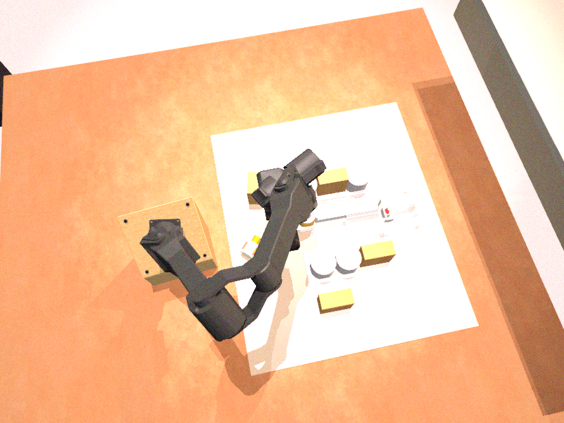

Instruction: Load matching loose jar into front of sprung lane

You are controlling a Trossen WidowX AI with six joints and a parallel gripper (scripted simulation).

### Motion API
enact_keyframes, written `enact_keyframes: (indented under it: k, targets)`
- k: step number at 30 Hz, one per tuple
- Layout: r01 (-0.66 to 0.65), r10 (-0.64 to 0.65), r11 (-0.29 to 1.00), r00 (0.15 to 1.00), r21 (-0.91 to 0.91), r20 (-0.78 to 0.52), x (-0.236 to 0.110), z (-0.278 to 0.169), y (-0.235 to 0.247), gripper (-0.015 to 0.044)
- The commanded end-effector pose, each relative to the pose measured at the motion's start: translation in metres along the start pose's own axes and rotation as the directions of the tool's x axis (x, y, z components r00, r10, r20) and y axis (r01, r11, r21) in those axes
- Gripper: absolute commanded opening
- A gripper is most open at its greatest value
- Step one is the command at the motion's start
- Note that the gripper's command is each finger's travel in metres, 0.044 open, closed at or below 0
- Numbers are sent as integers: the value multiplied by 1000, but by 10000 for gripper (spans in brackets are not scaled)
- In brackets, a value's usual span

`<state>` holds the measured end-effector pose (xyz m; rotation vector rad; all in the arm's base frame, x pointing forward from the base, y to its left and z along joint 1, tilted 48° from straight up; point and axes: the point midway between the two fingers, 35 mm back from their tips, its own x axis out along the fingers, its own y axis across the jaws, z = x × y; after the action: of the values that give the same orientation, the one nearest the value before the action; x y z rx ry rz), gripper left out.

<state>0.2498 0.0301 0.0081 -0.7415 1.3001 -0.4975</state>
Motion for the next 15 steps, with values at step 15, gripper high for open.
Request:
enact_keyframes:
  k: [15]
  targets:
    - [14,-15,1000,1000,-10,-15,42,-5,-6,440]
